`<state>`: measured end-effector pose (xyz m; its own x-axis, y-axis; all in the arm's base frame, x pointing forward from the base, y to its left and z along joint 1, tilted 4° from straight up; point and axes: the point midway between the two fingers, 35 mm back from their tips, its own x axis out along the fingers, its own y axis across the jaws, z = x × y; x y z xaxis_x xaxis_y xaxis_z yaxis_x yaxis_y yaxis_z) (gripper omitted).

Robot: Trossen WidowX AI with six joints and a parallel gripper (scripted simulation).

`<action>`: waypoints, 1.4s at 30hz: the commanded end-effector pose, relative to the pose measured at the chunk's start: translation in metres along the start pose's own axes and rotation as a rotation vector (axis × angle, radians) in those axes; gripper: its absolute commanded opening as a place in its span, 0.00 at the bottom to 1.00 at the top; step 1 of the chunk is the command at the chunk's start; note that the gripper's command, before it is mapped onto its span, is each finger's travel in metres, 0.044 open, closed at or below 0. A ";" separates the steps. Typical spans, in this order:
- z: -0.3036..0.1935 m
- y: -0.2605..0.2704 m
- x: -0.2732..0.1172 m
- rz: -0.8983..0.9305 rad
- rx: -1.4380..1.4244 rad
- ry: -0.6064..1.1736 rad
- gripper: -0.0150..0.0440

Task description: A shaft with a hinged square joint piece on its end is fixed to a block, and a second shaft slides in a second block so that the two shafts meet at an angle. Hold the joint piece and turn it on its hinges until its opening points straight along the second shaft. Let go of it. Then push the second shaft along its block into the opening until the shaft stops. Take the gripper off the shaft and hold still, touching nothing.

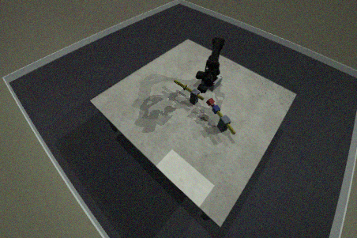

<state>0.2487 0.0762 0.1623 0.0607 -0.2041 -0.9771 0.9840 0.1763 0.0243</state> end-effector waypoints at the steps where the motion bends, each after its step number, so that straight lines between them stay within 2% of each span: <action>1: 0.000 0.000 0.003 -0.007 0.098 -0.020 1.00; 7: -0.001 0.000 0.004 -0.006 0.259 -0.040 1.00; 13: -0.002 0.001 0.007 -0.006 0.277 -0.043 1.00; 31: -0.014 0.004 0.083 -0.006 0.277 -0.043 1.00; 42: -0.049 0.015 0.077 -0.005 0.276 -0.038 1.00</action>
<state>0.2589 0.0969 0.0778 0.0588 -0.2416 -0.9686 0.9922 -0.0924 0.0832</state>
